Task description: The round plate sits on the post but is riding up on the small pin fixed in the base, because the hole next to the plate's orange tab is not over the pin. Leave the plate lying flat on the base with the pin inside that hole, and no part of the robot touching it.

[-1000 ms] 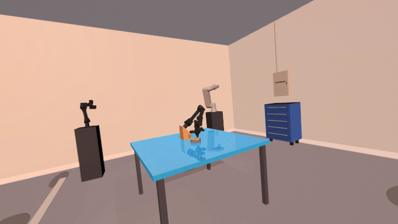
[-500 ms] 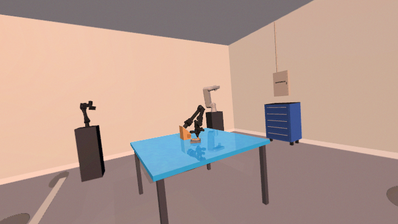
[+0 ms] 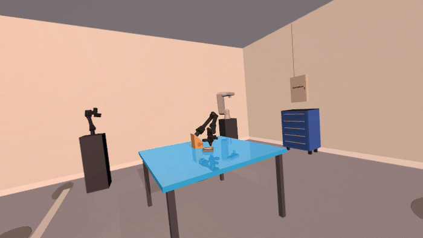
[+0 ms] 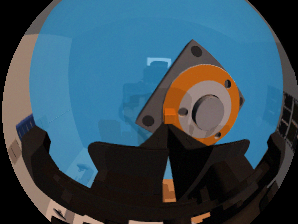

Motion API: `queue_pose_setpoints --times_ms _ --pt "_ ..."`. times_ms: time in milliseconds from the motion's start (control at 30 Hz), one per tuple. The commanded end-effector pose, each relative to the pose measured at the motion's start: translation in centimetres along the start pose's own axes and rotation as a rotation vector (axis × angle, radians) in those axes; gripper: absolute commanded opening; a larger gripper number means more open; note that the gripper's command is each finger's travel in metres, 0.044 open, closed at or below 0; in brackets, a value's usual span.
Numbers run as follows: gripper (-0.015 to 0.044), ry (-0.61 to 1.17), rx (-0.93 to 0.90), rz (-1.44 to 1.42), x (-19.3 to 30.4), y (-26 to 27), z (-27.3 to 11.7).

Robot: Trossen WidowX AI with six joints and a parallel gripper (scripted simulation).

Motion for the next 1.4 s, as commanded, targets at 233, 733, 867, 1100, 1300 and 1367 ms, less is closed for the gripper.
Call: queue_pose_setpoints --times_ms 233,733,867,1100,1300,1367 --pt "0.0 -0.002 -0.005 -0.002 -1.07 0.44 0.0" --pt "0.0 -0.003 -0.005 -0.003 -1.42 0.55 0.02" --pt "0.0 -0.003 -0.005 -0.003 -1.42 0.55 0.02" --pt "0.0 -0.003 -0.005 -0.003 -1.44 0.56 0.02" --pt "0.0 -0.003 -0.006 -0.003 -1.45 0.57 0.02" --pt "0.0 -0.003 -0.006 -0.003 -1.45 0.57 0.02"
Point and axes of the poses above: the point midway between the two fingers, 35 mm back from their tips, its own z axis out along the fingers, its own y axis across the jaws, x = y × z, the point moved 8 cm from there along -z, back along the fingers, and after that the axes turned 12 degrees about z, right-handed, at the moved point
